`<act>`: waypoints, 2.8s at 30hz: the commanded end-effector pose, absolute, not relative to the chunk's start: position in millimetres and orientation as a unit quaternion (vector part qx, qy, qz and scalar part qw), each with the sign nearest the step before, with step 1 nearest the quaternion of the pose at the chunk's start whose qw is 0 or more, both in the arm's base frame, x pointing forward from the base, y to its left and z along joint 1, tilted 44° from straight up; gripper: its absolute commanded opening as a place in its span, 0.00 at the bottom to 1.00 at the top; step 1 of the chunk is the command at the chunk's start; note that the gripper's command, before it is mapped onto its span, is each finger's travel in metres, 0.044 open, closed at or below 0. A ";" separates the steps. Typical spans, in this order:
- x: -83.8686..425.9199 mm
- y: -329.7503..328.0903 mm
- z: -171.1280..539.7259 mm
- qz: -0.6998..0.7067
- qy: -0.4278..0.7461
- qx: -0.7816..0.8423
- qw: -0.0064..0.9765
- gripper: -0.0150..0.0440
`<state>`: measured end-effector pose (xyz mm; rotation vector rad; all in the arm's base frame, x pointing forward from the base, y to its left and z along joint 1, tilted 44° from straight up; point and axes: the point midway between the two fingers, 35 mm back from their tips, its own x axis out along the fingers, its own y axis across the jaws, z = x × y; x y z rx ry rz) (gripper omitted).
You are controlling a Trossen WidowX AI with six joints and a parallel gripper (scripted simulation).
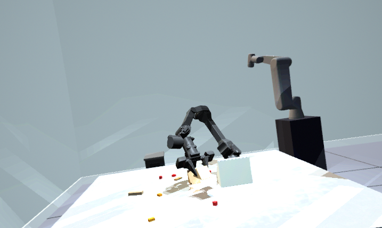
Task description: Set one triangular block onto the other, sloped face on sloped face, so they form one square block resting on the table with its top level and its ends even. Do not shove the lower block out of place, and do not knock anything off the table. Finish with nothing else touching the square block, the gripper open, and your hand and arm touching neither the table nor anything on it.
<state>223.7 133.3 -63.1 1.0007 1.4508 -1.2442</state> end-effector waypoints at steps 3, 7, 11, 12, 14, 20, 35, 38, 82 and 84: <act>224.2 136.9 -59.6 -0.507 0.594 0.413 0.470 0.25; 221.9 135.4 -64.6 -0.537 0.572 0.390 0.481 0.25; 219.6 137.5 -67.9 -0.579 0.535 0.360 0.499 0.25; 219.1 138.1 -68.5 -0.588 0.525 0.353 0.505 0.25; 218.2 139.4 -69.6 -0.604 0.504 0.338 0.516 0.25; 216.4 144.5 -71.1 -0.641 0.435 0.297 0.558 0.25; 217.6 157.5 -68.7 -0.658 0.311 0.253 0.637 0.25; 217.8 156.9 -67.4 -0.659 0.312 0.252 0.637 0.25; 223.4 52.2 103.3 -0.660 0.311 0.248 0.637 0.25; 221.2 46.3 110.2 -0.660 0.310 0.248 0.637 0.25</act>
